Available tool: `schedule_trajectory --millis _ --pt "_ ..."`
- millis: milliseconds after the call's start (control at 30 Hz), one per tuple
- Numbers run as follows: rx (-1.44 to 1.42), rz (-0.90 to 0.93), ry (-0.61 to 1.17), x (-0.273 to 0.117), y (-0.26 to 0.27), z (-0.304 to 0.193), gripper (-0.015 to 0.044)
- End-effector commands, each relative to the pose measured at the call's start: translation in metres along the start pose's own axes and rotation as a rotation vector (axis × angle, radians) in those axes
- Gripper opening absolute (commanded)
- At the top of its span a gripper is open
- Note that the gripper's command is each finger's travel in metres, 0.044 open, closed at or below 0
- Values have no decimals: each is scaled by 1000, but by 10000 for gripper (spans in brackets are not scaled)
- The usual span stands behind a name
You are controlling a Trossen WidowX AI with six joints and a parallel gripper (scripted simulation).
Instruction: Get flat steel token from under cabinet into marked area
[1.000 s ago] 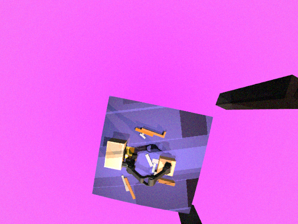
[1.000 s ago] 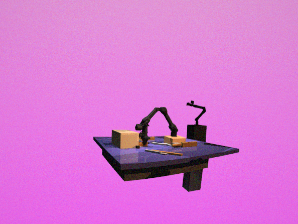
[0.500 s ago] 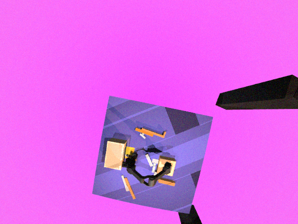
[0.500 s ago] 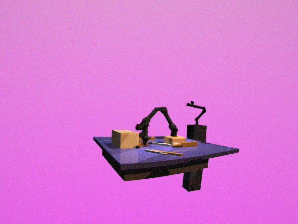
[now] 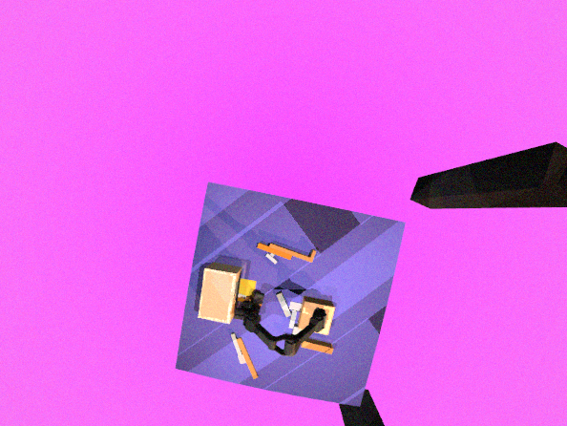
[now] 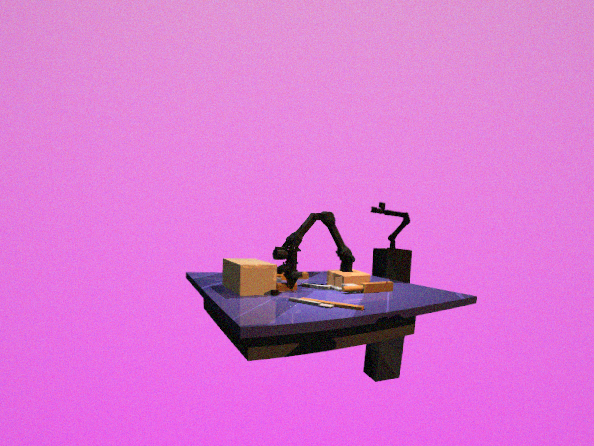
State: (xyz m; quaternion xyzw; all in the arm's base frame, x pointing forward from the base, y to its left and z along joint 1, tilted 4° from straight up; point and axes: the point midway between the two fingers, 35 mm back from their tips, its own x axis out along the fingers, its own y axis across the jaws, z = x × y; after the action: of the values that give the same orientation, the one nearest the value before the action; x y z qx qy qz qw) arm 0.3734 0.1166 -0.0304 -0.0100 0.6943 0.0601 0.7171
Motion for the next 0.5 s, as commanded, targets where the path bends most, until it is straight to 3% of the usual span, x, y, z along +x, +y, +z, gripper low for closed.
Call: schedule_trajectory --millis 0,467 --pt "4 -2 5 1 0 -6 0" --pt "4 -2 6 1 0 -19 0"
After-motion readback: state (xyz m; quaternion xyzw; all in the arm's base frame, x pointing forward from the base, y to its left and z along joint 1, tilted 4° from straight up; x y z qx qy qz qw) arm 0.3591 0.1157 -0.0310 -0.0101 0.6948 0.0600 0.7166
